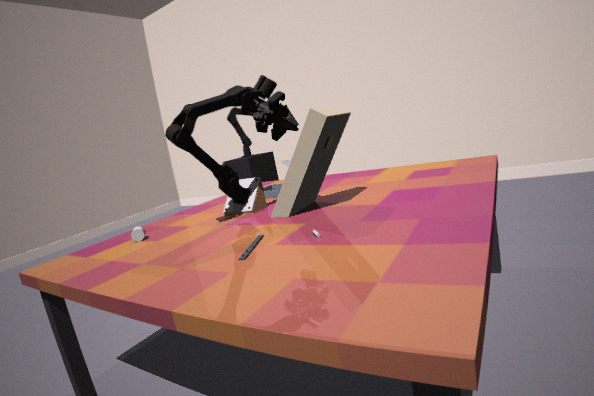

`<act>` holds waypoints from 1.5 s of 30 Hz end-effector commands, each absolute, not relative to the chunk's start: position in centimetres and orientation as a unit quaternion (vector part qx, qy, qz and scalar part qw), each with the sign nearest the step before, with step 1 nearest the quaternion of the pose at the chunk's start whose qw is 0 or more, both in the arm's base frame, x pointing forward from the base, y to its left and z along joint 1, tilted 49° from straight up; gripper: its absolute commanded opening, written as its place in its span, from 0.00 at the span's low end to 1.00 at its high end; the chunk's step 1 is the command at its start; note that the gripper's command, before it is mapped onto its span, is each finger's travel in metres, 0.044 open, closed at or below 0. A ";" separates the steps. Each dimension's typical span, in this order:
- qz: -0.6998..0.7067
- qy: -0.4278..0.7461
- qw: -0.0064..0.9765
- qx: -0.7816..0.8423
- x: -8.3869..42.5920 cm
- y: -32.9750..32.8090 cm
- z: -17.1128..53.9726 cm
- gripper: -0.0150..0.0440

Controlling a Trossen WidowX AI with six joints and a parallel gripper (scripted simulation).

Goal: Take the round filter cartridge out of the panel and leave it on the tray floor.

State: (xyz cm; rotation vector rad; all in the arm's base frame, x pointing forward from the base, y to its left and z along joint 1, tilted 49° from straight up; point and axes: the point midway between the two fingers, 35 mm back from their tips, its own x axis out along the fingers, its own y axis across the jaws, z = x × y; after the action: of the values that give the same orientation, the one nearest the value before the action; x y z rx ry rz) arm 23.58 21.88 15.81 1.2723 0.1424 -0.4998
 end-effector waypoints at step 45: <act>-0.228 0.058 0.772 0.590 28.7 20.3 14.0 0.41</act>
State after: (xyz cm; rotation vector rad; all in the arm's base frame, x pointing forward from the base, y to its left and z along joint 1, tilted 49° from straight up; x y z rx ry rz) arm 28.66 20.26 14.14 1.2832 0.1199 -0.4954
